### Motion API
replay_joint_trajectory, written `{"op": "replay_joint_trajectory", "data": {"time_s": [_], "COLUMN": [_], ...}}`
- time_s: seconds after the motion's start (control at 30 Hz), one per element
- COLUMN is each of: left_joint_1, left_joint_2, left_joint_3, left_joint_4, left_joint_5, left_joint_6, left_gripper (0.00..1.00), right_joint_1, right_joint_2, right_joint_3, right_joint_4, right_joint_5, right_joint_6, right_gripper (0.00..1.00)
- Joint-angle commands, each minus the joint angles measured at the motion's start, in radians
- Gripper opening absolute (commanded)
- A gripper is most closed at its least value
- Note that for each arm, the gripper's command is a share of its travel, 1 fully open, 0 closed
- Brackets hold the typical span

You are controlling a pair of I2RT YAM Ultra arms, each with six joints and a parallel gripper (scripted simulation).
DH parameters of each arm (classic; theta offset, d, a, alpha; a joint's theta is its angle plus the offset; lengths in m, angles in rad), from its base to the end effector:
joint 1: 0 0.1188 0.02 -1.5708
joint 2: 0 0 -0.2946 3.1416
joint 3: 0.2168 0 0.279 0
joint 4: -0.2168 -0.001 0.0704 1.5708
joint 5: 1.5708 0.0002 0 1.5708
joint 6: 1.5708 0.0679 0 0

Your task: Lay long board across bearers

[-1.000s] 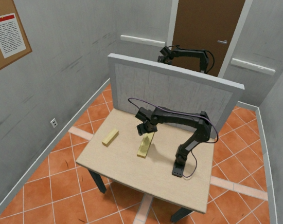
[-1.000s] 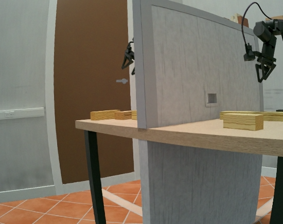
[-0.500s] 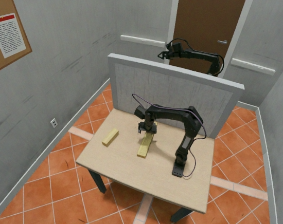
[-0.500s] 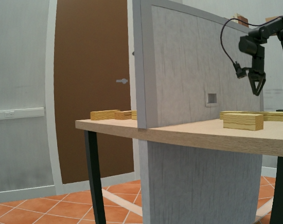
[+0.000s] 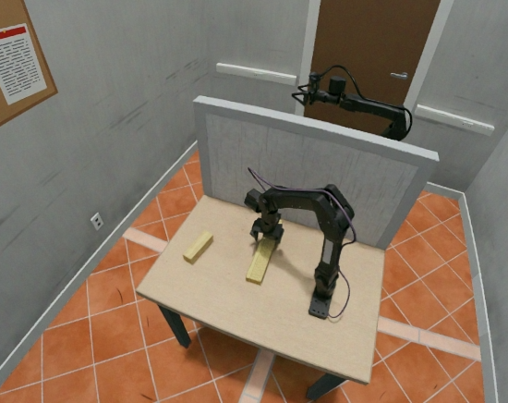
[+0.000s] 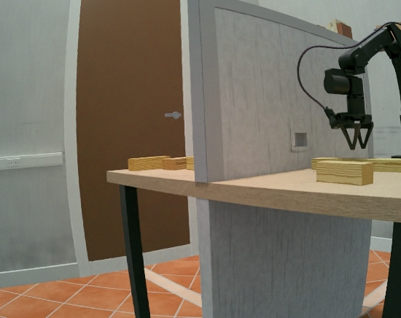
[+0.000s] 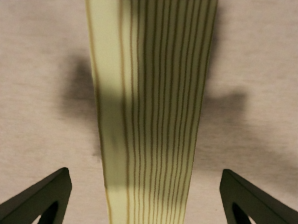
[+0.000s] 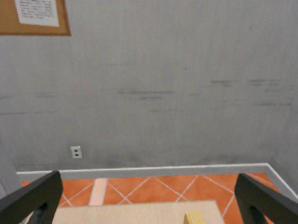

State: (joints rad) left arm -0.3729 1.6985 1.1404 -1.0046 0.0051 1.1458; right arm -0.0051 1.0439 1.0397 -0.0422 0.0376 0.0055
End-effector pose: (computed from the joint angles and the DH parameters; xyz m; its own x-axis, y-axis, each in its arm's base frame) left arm 0.2995 -0.1165 0.1793 -0.0520 0.9986 -0.0080 0.9986 0.0521 0.0053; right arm 0.2827 -0.0030 0.4257 -0.0461 0.0057 -0.9989 0.0429 0.9991 0.0038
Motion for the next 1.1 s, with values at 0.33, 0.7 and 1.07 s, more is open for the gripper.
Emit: {"op": "replay_joint_trajectory", "data": {"time_s": [0.33, 0.7, 1.07], "left_joint_1": [-0.005, -0.010, 0.002], "left_joint_2": [-0.022, -0.024, 0.010], "left_joint_3": [0.043, 0.016, -0.042], "left_joint_4": [0.006, 0.020, 0.067], "left_joint_5": [0.013, -0.012, 0.011], "left_joint_6": [-0.001, -0.003, 0.004], "left_gripper": [0.81, 0.81, 0.81], "right_joint_1": [0.010, 0.010, 0.010], "right_joint_2": [0.006, 0.007, 0.007], "right_joint_3": [0.043, 0.043, 0.043], "right_joint_4": [0.076, 0.077, 0.077], "right_joint_5": [-0.056, -0.052, -0.052], "right_joint_6": [0.002, -0.001, -0.001], "right_gripper": [1.00, 1.00, 1.00]}}
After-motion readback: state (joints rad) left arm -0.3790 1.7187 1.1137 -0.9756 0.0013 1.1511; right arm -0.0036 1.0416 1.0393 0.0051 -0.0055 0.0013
